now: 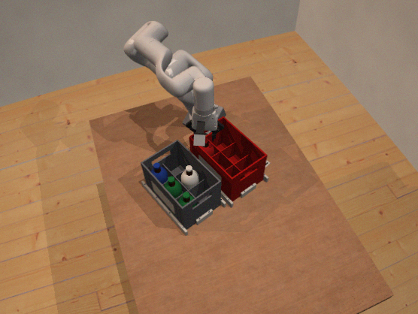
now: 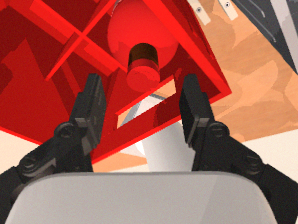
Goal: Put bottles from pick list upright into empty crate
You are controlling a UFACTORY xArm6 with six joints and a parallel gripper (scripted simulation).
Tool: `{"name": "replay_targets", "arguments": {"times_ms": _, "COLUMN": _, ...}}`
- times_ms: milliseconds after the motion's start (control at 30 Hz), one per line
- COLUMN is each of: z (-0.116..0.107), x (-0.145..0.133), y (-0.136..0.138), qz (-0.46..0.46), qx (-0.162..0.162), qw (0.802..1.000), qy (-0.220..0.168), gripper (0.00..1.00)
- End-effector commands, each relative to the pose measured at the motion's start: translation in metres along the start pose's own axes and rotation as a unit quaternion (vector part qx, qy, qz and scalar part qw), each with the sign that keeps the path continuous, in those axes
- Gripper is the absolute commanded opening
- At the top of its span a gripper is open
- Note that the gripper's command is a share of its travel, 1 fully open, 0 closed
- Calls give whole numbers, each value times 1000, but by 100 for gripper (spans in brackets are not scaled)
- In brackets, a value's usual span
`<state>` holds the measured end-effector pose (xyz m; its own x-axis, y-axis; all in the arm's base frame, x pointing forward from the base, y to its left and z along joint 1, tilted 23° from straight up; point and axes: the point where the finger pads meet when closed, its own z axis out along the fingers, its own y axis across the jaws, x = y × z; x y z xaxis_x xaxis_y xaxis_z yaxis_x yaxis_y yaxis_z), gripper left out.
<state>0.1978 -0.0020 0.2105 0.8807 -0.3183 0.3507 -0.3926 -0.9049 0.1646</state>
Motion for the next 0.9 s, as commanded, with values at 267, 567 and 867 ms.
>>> {"name": "replay_targets", "arguments": {"times_ms": 267, "z": -29, "x": 0, "y": 0, "qz": 0, "qx": 0, "qw": 1000, "qy": 1, "gripper": 65}}
{"name": "replay_targets", "arguments": {"times_ms": 567, "z": -50, "x": 0, "y": 0, "qz": 0, "qx": 0, "qw": 1000, "qy": 1, "gripper": 65}}
{"name": "replay_targets", "arguments": {"times_ms": 867, "z": -50, "x": 12, "y": 7, "qz": 0, "qx": 0, "qw": 1000, "qy": 1, "gripper": 65}}
